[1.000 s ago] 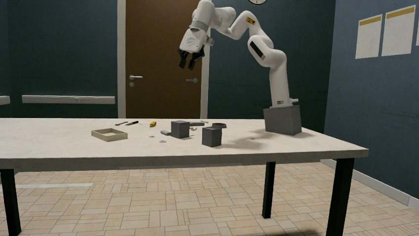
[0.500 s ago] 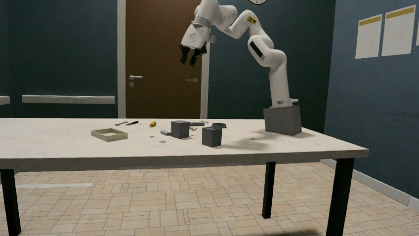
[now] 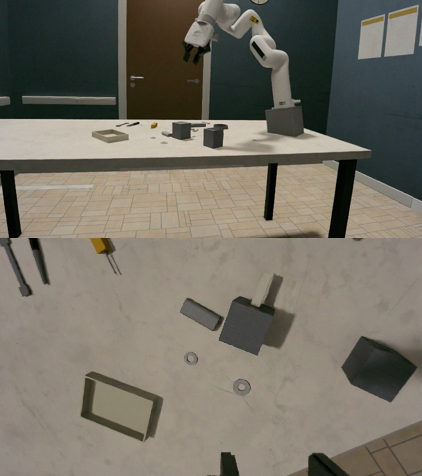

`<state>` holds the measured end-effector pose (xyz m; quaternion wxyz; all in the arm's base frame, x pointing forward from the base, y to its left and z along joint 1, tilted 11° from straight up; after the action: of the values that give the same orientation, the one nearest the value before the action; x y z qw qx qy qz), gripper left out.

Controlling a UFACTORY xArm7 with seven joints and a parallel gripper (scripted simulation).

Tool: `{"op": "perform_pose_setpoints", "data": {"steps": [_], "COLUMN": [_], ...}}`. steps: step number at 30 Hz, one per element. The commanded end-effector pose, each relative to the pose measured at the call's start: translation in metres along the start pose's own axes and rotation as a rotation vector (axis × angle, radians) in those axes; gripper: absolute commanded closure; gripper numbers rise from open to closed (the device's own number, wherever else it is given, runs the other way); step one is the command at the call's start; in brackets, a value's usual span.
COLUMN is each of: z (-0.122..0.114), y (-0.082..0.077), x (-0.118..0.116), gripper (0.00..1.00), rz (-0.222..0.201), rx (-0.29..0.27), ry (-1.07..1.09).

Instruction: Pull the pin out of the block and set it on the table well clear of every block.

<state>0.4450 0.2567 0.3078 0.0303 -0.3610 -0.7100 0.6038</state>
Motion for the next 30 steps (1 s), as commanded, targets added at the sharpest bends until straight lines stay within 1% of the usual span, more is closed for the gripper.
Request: {"op": "perform_pose_setpoints", "data": {"steps": [1,11,30], "z": [-0.002,-0.004,-0.004], "y": [-0.004,-0.009,-0.011], "x": [0.003,0.010,0.021], "gripper": [0.55,0.55,0.55], "rz": [0.005,0.014,0.021], "rx": [-0.005,-0.003,0.015], "ry": [-0.015,-0.051,-0.092]}}
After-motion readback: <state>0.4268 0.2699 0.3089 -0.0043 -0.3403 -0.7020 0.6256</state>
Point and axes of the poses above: the point where the finger pads meet when closed, its own y axis out along the fingers, its own x axis across the jaws, z = x × y, the point moved 6 cm from there along -y, back along the fingers, and after that the axes turned 7 degrees about y, right-handed, at the moved point
